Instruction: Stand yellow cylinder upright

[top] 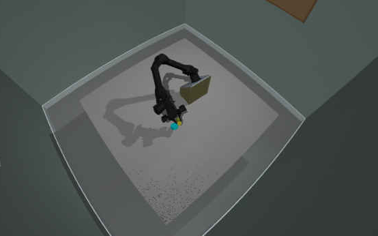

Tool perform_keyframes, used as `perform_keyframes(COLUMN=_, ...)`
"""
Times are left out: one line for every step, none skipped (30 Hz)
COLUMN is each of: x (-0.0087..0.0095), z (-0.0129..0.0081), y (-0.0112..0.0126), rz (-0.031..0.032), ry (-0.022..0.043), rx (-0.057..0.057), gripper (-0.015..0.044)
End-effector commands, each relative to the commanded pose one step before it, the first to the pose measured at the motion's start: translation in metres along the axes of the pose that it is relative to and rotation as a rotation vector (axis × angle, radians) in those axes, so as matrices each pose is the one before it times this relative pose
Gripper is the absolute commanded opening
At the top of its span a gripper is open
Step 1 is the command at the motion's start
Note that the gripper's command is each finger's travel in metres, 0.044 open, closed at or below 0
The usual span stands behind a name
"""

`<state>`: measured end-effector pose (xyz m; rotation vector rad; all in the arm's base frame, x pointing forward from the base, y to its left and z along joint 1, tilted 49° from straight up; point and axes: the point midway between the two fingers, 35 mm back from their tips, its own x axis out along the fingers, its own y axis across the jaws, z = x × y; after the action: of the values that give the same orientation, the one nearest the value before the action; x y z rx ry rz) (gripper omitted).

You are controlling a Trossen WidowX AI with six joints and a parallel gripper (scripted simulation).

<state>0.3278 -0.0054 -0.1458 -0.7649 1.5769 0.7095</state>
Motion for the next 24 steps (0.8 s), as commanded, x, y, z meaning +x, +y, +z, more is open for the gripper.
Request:
perform_keyframes(x=-0.00028, z=-0.00087, y=0.00011, rz=0.00588, ry=-0.03573, rx=-0.0061, gripper=0.0105)
perform_keyframes(x=-0.00003, z=-0.00003, y=-0.00006, rz=0.00062, ry=-0.00740, rx=-0.0011, gripper=0.0105)
perform_keyframes(x=-0.00004, z=-0.00003, y=-0.00006, rz=0.00056, ry=-0.00741, rx=-0.0011, gripper=0.0105)
perform_keyframes(x=-0.00005, z=-0.00003, y=-0.00006, rz=0.00051, ry=-0.00741, rx=-0.0012, gripper=0.0105)
perform_keyframes(x=-0.00006, z=-0.00003, y=-0.00006, rz=0.00046, ry=-0.00741, rx=-0.0012, gripper=0.0105)
perform_keyframes(x=-0.00007, z=-0.00003, y=-0.00006, rz=0.00040, ry=-0.00742, rx=-0.0012, gripper=0.0105)
perform_keyframes(x=-0.00008, z=-0.00003, y=-0.00006, rz=0.00035, ry=-0.00742, rx=-0.0012, gripper=0.0105)
perform_keyframes(x=-0.00009, z=-0.00003, y=-0.00007, rz=0.00030, ry=-0.00742, rx=-0.0013, gripper=0.0105)
perform_keyframes(x=-0.00010, z=-0.00003, y=-0.00007, rz=0.00024, ry=-0.00742, rx=-0.0013, gripper=0.0105)
perform_keyframes(x=-0.00010, z=-0.00003, y=-0.00007, rz=0.00019, ry=-0.00742, rx=-0.0013, gripper=0.0105)
perform_keyframes(x=-0.00011, z=-0.00003, y=-0.00007, rz=0.00013, ry=-0.00742, rx=-0.0013, gripper=0.0105)
perform_keyframes(x=-0.00012, z=-0.00002, y=-0.00007, rz=0.00008, ry=-0.00742, rx=-0.0014, gripper=0.0105)
perform_keyframes(x=-0.00013, z=-0.00002, y=-0.00007, rz=0.00003, ry=-0.00742, rx=-0.0014, gripper=0.0105)
perform_keyframes(x=-0.00014, z=-0.00002, y=-0.00007, rz=-0.00002, ry=-0.00742, rx=-0.0014, gripper=0.0105)
perform_keyframes(x=-0.00015, z=-0.00002, y=-0.00007, rz=-0.00008, ry=-0.00742, rx=-0.0014, gripper=0.0105)
perform_keyframes(x=-0.00016, z=-0.00002, y=-0.00007, rz=-0.00013, ry=-0.00742, rx=-0.0015, gripper=0.0105)
perform_keyframes(x=-0.00017, z=-0.00002, y=-0.00007, rz=-0.00018, ry=-0.00742, rx=-0.0015, gripper=0.0105)
perform_keyframes(x=-0.00018, z=-0.00002, y=-0.00007, rz=-0.00024, ry=-0.00742, rx=-0.0015, gripper=0.0105)
perform_keyframes(x=-0.00019, z=-0.00002, y=-0.00008, rz=-0.00029, ry=-0.00742, rx=-0.0015, gripper=0.0105)
perform_keyframes(x=-0.00020, z=-0.00001, y=-0.00008, rz=-0.00034, ry=-0.00741, rx=-0.0016, gripper=0.0105)
perform_keyframes(x=-0.00021, z=-0.00001, y=-0.00008, rz=-0.00039, ry=-0.00741, rx=-0.0016, gripper=0.0105)
perform_keyframes(x=-0.00022, z=-0.00001, y=-0.00008, rz=-0.00044, ry=-0.00741, rx=-0.0016, gripper=0.0105)
perform_keyframes(x=-0.00023, z=-0.00001, y=-0.00008, rz=-0.00050, ry=-0.00740, rx=-0.0016, gripper=0.0105)
perform_keyframes(x=-0.00023, z=-0.00001, y=-0.00008, rz=-0.00055, ry=-0.00740, rx=-0.0017, gripper=0.0105)
